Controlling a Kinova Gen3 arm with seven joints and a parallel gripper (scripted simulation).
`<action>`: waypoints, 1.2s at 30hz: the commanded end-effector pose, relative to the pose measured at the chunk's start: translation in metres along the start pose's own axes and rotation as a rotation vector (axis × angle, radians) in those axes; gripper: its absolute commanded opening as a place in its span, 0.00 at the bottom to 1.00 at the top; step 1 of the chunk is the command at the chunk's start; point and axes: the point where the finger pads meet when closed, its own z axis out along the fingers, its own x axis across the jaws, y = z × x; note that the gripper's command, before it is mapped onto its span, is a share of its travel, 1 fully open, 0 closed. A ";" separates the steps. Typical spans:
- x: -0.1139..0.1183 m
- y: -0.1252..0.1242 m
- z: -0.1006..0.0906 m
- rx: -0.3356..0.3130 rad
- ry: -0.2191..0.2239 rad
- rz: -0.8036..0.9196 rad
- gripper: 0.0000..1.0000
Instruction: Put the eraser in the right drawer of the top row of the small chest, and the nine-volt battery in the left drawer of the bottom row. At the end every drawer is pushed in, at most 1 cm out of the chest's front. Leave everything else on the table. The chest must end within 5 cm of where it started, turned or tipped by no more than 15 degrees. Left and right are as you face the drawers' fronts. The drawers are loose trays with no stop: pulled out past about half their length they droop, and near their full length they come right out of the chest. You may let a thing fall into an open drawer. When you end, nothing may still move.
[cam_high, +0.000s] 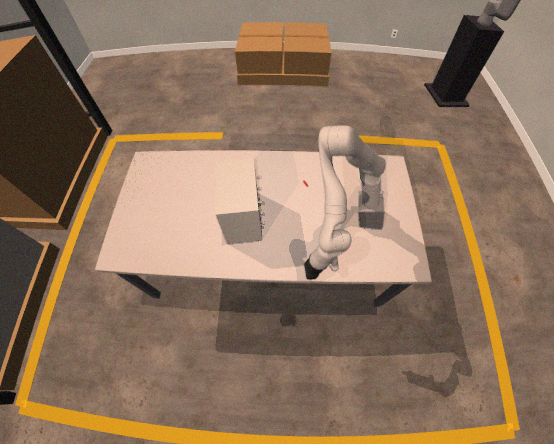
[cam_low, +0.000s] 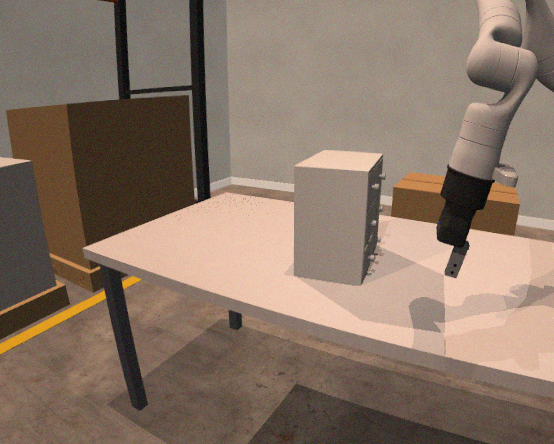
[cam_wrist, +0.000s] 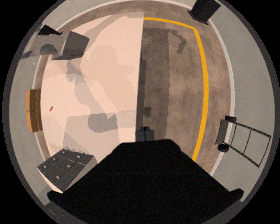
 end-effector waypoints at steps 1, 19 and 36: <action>-0.002 0.004 -0.003 0.017 -0.003 0.008 0.00; -0.002 -0.002 -0.012 0.125 -0.004 0.006 0.00; -0.002 -0.001 -0.016 0.173 -0.005 0.010 0.00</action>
